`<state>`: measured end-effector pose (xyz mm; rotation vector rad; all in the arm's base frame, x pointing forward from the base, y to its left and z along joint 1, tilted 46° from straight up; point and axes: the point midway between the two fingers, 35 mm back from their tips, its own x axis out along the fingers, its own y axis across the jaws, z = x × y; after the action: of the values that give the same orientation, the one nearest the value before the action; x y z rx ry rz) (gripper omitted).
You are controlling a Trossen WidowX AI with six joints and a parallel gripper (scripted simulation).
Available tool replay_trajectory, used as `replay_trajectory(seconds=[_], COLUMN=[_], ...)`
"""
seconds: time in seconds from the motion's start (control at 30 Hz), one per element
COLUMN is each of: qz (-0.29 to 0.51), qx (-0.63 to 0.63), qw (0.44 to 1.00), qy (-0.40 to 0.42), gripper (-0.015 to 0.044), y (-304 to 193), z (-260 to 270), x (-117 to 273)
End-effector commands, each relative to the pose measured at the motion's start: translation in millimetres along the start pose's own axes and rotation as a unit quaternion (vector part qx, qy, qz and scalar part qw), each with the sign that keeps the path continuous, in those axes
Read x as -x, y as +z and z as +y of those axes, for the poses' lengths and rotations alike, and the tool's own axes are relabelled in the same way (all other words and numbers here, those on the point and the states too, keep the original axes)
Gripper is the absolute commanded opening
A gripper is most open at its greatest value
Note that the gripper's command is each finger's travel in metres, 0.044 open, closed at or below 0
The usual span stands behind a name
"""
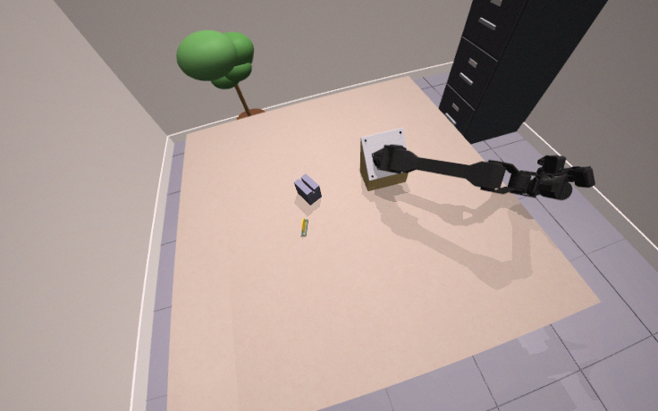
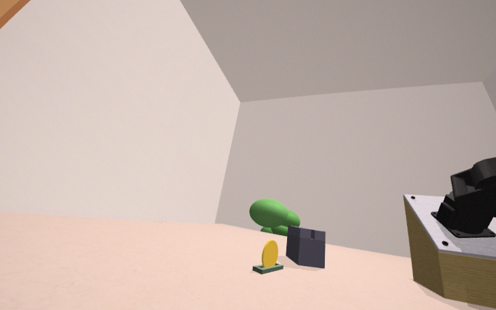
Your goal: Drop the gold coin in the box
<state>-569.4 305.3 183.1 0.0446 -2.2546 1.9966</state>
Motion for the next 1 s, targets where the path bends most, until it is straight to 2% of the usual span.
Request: replay_trajectory(seconds=[0.0, 0.6, 0.97], qz=[0.039, 0.226, 0.372], qx=[-0.056, -0.284, -0.335], qw=[0.998, 0.932, 0.863], qy=[0.017, 0.012, -0.065], gripper=[0.0161, 0.0161, 0.0161], y=[-34.1, -159.3, -240.8], z=[-13.6, -91.4, -174.6], x=[23.1, 159.6, 312.6])
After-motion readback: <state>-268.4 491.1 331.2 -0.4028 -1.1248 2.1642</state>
